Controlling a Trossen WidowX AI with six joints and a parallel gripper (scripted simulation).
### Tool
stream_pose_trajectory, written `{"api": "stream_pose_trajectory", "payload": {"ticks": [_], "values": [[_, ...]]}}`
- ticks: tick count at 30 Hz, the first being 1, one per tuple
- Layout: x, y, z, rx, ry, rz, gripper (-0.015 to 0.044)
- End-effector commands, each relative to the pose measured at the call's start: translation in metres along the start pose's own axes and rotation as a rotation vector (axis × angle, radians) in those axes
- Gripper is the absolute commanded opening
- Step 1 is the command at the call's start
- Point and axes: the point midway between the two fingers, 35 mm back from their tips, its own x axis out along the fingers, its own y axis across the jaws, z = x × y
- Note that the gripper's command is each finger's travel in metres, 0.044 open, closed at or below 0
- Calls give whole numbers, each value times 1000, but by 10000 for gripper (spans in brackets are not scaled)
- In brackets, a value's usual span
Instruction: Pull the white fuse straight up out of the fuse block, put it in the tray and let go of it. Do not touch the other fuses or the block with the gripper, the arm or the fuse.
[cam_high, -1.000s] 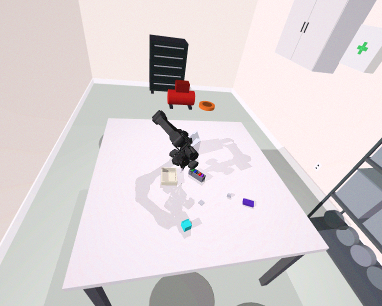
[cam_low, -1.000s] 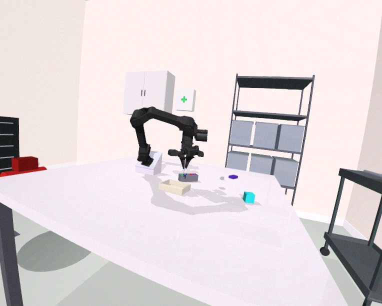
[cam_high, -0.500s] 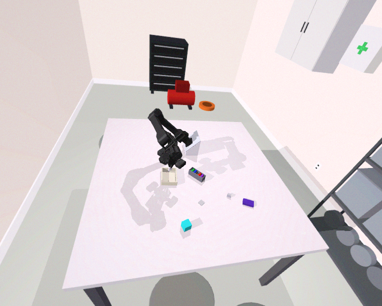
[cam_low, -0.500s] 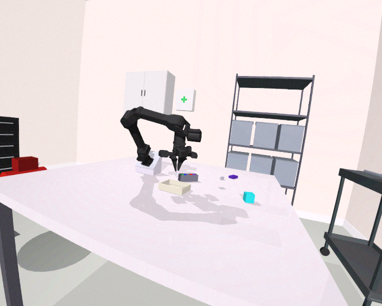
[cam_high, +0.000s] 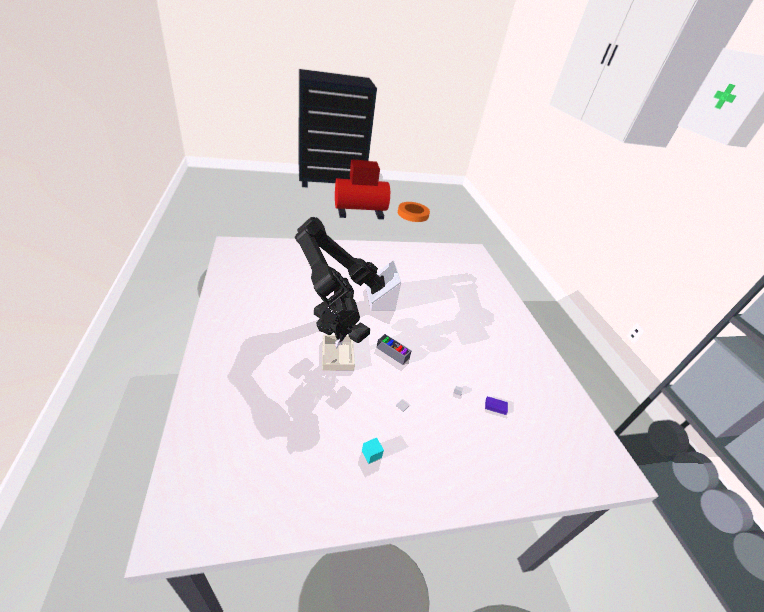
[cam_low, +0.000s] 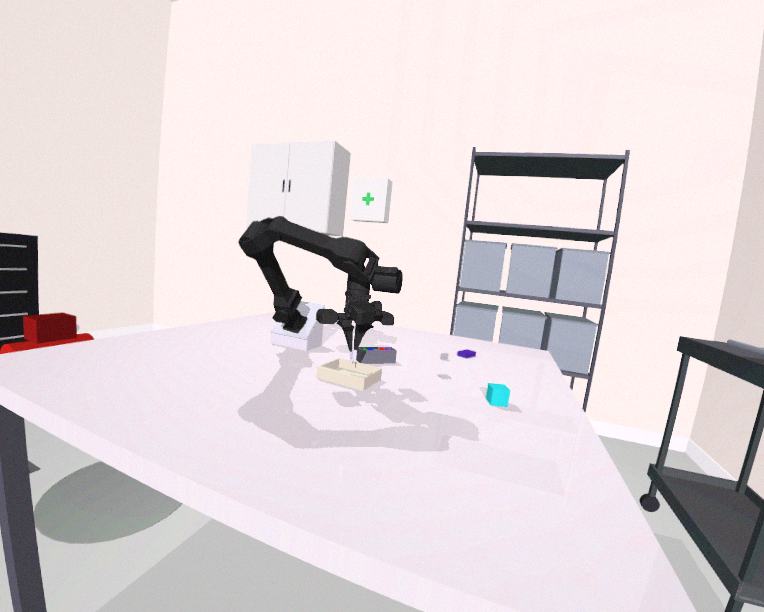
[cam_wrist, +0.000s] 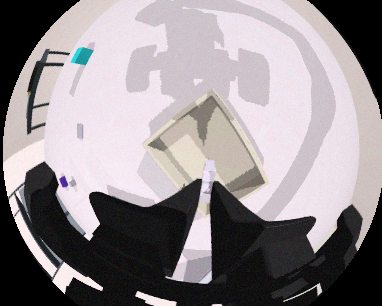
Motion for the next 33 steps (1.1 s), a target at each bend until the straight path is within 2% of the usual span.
{"api": "stream_pose_trajectory", "payload": {"ticks": [1, 10, 23, 27, 33], "values": [[7, -1, -1, -4, -1, -7, 0], [18, -2, -1, -4, -2, -8, 0], [13, -1, 0, 0, 0, -2, 330], [-20, -1, -1, -4, 0, -7, 330], [-22, -2, -1, -4, -1, -7, 330]]}}
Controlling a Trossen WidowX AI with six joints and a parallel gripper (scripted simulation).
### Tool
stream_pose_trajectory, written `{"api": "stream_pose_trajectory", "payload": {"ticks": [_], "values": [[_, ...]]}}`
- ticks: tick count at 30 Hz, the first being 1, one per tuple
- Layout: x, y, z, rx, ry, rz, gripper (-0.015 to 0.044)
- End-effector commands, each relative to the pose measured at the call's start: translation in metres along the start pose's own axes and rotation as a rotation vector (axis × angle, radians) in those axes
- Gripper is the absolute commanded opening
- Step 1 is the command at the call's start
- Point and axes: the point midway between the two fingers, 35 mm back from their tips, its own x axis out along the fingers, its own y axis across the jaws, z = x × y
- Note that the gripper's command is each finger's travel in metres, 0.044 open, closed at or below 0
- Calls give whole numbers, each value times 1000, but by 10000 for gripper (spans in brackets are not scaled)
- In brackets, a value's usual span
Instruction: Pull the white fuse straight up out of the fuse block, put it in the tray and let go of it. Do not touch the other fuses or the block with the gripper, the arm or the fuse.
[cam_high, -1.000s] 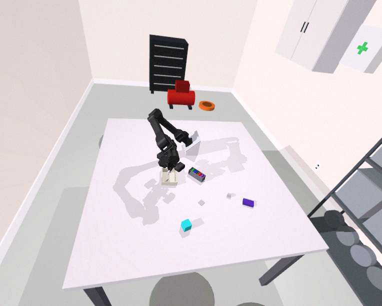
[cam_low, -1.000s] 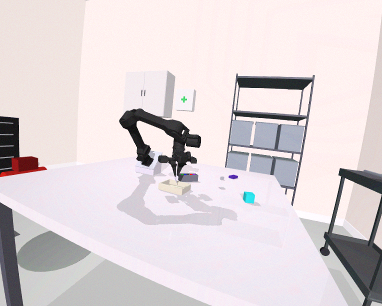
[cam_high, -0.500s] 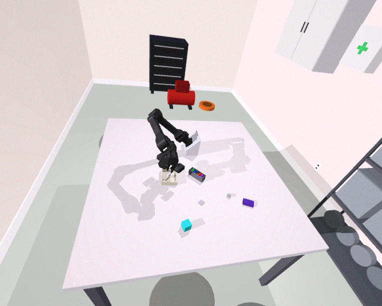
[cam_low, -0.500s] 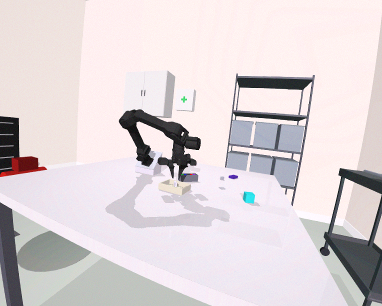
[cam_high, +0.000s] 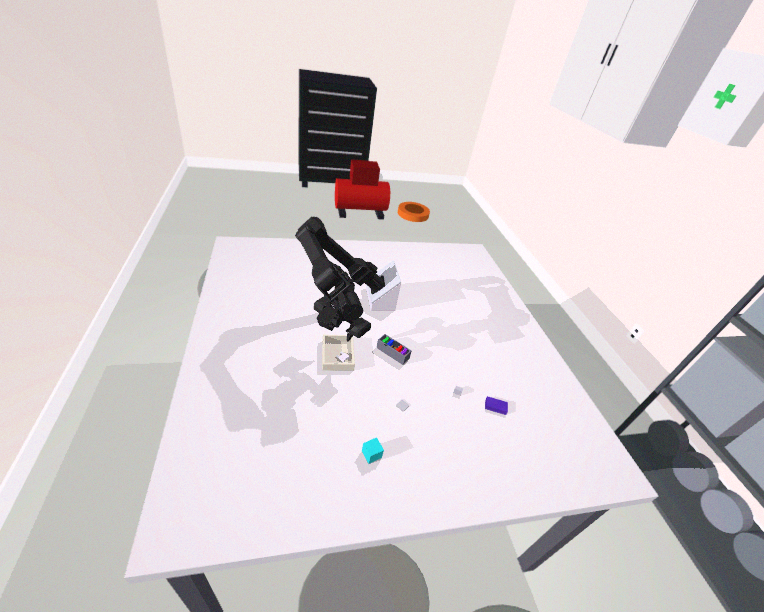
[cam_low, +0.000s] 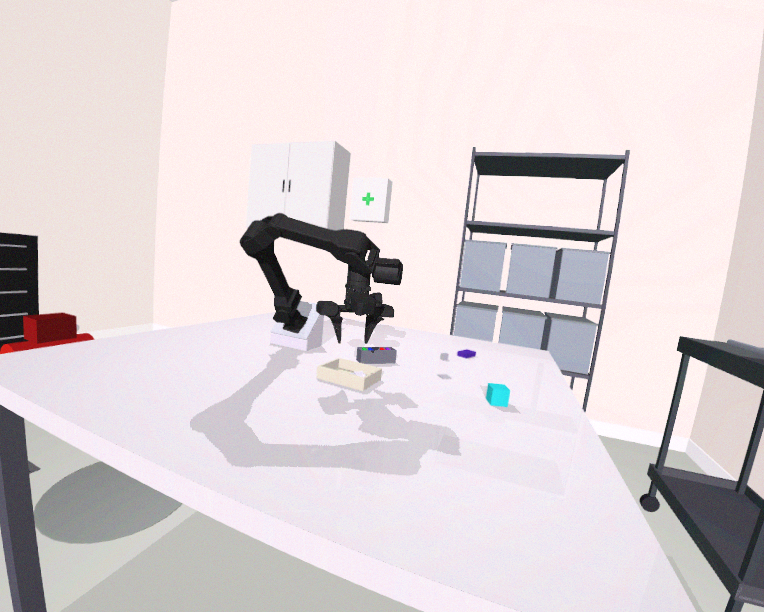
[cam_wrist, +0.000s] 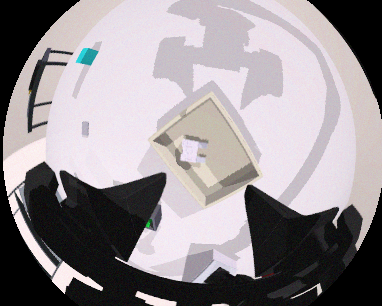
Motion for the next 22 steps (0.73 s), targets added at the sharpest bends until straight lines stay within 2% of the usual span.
{"api": "stream_pose_trajectory", "payload": {"ticks": [1, 22], "values": [[-3, -1, 0, 4, 1, -2, 330], [-1, -1, 0, 0, 3, -4, 330]]}}
